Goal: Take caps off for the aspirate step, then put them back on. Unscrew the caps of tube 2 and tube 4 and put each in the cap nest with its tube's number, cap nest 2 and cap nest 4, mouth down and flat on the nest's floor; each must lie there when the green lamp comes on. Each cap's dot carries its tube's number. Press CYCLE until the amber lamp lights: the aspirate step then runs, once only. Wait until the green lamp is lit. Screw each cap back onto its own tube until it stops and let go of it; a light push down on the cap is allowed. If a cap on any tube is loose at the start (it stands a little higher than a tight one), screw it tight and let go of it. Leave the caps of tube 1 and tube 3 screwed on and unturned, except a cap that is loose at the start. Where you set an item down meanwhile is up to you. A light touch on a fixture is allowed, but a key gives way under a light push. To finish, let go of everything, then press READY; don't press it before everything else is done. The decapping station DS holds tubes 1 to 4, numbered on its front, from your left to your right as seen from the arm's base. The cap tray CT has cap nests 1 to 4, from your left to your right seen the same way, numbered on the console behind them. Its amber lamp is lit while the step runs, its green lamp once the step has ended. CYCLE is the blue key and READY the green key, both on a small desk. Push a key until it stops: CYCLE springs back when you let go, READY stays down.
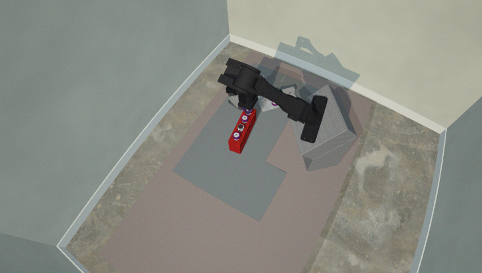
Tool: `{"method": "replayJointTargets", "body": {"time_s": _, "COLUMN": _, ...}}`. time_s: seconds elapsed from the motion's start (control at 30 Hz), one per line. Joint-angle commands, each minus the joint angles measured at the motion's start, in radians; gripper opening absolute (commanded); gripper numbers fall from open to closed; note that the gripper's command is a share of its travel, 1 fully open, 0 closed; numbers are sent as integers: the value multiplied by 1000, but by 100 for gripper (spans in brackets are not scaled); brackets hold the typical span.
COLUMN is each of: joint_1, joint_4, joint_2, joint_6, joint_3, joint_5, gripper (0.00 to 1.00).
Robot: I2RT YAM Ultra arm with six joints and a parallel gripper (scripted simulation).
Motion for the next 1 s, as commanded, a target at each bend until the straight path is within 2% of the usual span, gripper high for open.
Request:
{"method": "replayJointTargets", "body": {"time_s": 0.0, "joint_1": -5, "joint_4": -1, "joint_2": -7, "joint_6": -253, "joint_3": 0, "joint_5": -1, "gripper": 0}}
{"method": "replayJointTargets", "body": {"time_s": 0.17, "joint_1": -5, "joint_4": -1, "joint_2": -7, "joint_6": -503, "joint_3": 0, "joint_5": -1, "gripper": 0}}
{"method": "replayJointTargets", "body": {"time_s": 0.23, "joint_1": -5, "joint_4": -1, "joint_2": -7, "joint_6": -503, "joint_3": 0, "joint_5": -1, "gripper": 0}}
{"method": "replayJointTargets", "body": {"time_s": 0.73, "joint_1": -5, "joint_4": -2, "joint_2": -8, "joint_6": -1254, "joint_3": 0, "joint_5": -1, "gripper": 0}}
{"method": "replayJointTargets", "body": {"time_s": 0.8, "joint_1": -5, "joint_4": -2, "joint_2": -8, "joint_6": -1254, "joint_3": 0, "joint_5": -1, "gripper": 0}}
{"method": "replayJointTargets", "body": {"time_s": 0.97, "joint_1": -5, "joint_4": -2, "joint_2": -8, "joint_6": -1471, "joint_3": 0, "joint_5": -2, "gripper": 0}}
